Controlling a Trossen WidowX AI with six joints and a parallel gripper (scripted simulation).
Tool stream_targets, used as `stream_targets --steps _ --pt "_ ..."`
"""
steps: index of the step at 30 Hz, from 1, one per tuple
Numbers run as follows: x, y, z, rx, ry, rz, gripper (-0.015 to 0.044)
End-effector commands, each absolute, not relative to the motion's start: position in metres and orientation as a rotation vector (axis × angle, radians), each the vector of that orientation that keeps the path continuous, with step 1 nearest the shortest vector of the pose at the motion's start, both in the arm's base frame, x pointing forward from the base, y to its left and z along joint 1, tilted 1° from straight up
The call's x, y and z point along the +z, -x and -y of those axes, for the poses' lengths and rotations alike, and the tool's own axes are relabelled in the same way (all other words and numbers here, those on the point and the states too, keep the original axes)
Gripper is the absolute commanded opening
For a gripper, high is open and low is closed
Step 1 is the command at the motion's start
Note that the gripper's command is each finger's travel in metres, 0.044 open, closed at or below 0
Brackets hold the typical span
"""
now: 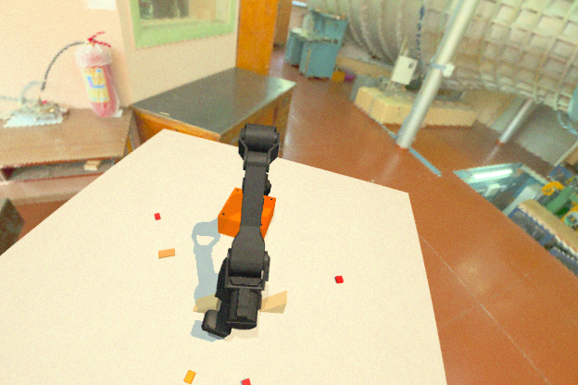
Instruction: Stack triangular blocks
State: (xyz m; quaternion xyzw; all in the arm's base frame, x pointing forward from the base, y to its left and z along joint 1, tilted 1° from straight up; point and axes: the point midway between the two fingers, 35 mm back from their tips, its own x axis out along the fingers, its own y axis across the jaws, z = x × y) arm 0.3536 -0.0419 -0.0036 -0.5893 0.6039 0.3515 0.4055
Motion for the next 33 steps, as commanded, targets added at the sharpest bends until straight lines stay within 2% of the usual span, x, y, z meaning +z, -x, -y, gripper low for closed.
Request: stream_targets --steps 1,16,26,33 --pt "-0.012 -0.35 0.046 0.894 1.488 -1.536 0.044" --pt "-0.031 -0.347 0.056 0.893 1.489 -1.537 0.044" --pt "-0.031 -0.347 0.056 0.893 1.489 -1.537 0.0177" --pt "-0.031 -0.347 0.056 0.893 1.489 -1.537 0.0131"
